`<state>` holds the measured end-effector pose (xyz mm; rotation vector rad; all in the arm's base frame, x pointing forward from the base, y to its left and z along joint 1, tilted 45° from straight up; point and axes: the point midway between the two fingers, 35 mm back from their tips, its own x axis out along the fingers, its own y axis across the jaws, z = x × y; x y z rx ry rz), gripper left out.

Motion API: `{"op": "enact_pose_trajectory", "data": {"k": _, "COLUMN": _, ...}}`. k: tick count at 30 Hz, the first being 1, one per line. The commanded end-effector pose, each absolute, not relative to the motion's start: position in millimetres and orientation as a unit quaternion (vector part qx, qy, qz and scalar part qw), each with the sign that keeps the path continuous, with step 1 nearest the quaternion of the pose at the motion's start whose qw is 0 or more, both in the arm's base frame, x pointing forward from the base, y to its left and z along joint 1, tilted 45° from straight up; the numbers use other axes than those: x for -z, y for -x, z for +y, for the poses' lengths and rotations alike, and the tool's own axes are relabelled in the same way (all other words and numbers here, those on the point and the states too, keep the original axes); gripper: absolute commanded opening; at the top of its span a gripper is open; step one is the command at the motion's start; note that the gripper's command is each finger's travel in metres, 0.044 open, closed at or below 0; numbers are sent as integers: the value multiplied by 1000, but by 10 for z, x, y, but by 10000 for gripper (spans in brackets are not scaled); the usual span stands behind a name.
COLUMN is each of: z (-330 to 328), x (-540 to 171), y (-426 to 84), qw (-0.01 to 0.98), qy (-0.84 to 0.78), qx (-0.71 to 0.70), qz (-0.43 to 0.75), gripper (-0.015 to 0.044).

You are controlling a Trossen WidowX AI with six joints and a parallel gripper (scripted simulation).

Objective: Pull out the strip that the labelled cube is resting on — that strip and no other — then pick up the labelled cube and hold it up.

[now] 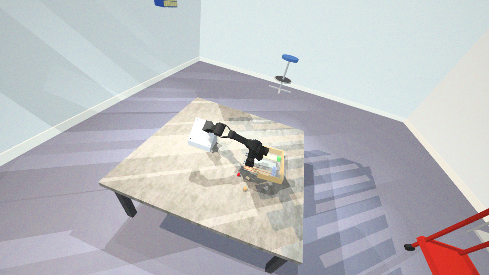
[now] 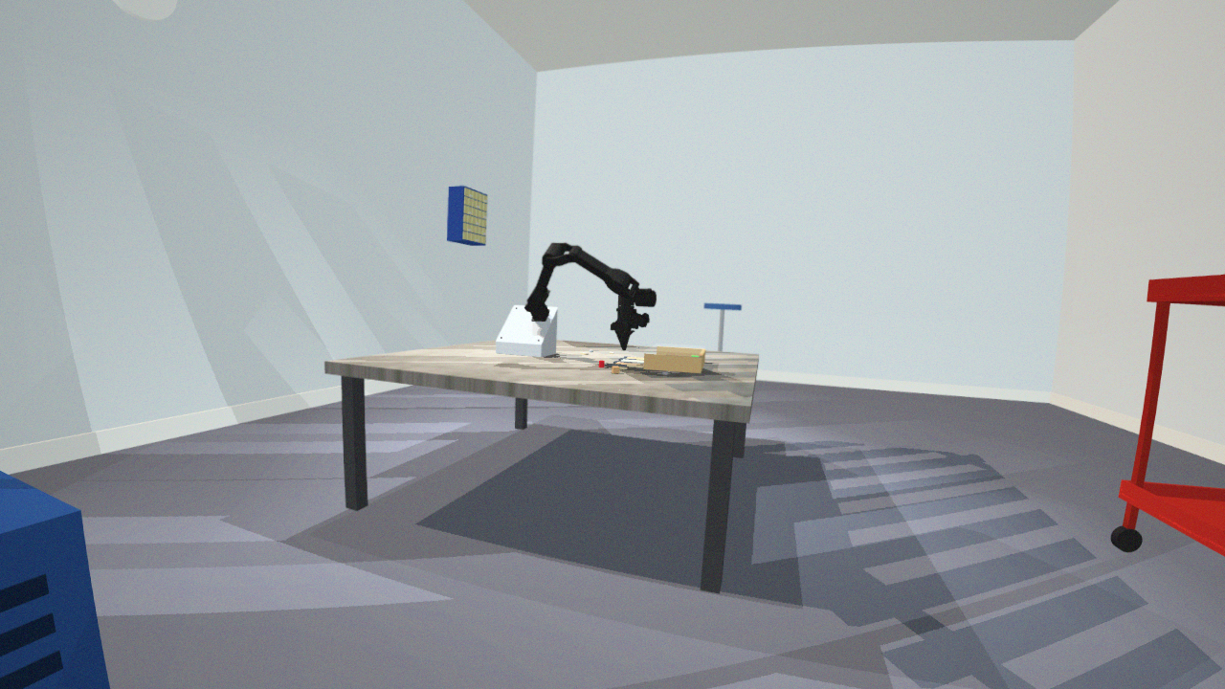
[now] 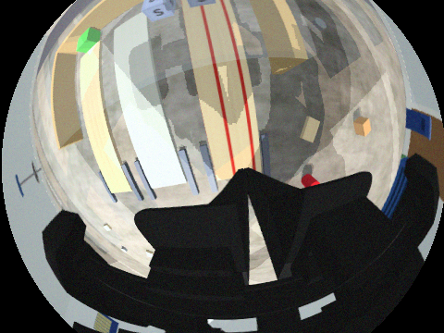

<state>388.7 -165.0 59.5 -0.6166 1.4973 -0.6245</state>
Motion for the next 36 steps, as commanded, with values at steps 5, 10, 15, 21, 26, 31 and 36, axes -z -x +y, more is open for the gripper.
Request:
{"op": "enact_pose_trajectory", "data": {"k": 5, "z": -1738, "x": -479, "y": -3885, "qw": 646, "qy": 271, "qx": 271, "qz": 660, "gripper": 0}}
{"op": "enact_pose_trajectory", "data": {"k": 10, "z": -1796, "x": -421, "y": -3886, "qw": 646, "qy": 272, "qx": 272, "qz": 660, "gripper": 0}}
{"op": "enact_pose_trajectory", "data": {"k": 15, "z": -1855, "x": -364, "y": -3884, "qw": 645, "qy": 272, "qx": 272, "qz": 660, "gripper": 0}}
{"op": "enact_pose_trajectory", "data": {"k": 21, "z": -1924, "x": -295, "y": -3876, "qw": 645, "qy": 272, "qx": 272, "qz": 660, "gripper": 0}}
{"op": "enact_pose_trajectory", "data": {"k": 26, "z": -1973, "x": -246, "y": -3868, "qw": 645, "qy": 273, "qx": 272, "qz": 660, "gripper": 0}}
{"op": "enact_pose_trajectory", "data": {"k": 31, "z": -1975, "x": -244, "y": -3867, "qw": 645, "qy": 273, "qx": 272, "qz": 660, "gripper": 0}}
{"op": "enact_pose_trajectory", "data": {"k": 36, "z": -1975, "x": -243, "y": -3867, "qw": 645, "qy": 273, "qx": 272, "qz": 660, "gripper": 0}}
